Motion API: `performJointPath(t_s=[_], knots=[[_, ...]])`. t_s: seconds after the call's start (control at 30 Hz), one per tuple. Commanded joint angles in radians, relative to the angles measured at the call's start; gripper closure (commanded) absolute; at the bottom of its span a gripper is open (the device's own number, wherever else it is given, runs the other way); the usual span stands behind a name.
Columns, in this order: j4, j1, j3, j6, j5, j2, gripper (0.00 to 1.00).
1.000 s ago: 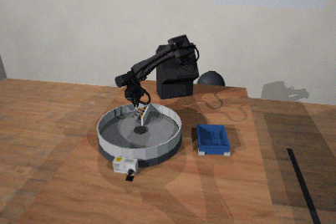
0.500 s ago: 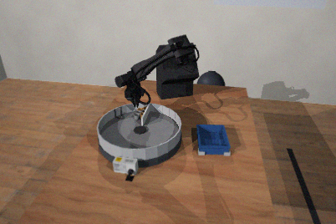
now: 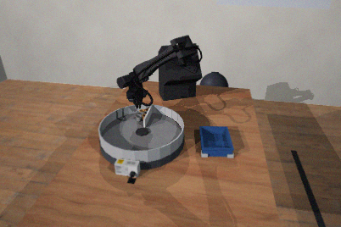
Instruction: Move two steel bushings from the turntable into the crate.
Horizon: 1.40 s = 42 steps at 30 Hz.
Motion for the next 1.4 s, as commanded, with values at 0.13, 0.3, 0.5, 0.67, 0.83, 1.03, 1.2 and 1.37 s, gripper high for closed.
performJointPath(t_s=[0.13,0.3,0.5,0.67,0.83,1.03,1.2,1.37], knots=[[-0.018,-0.037,0.035,-0.008,-0.013,-0.018,0.87],[-0.018,-0.037,0.035,-0.008,-0.013,-0.018,0.87],[-0.017,-0.037,0.035,-0.008,-0.013,-0.018,0.87],[-0.017,-0.037,0.035,-0.008,-0.013,-0.018,0.87],[-0.017,-0.037,0.035,-0.008,-0.013,-0.018,0.87],[-0.017,-0.037,0.035,-0.008,-0.013,-0.018,0.87],[0.0,-0.036,0.035,0.0,-0.013,-0.009,0.87],[0.03,-0.024,0.036,0.023,-0.001,0.02,0.87]])
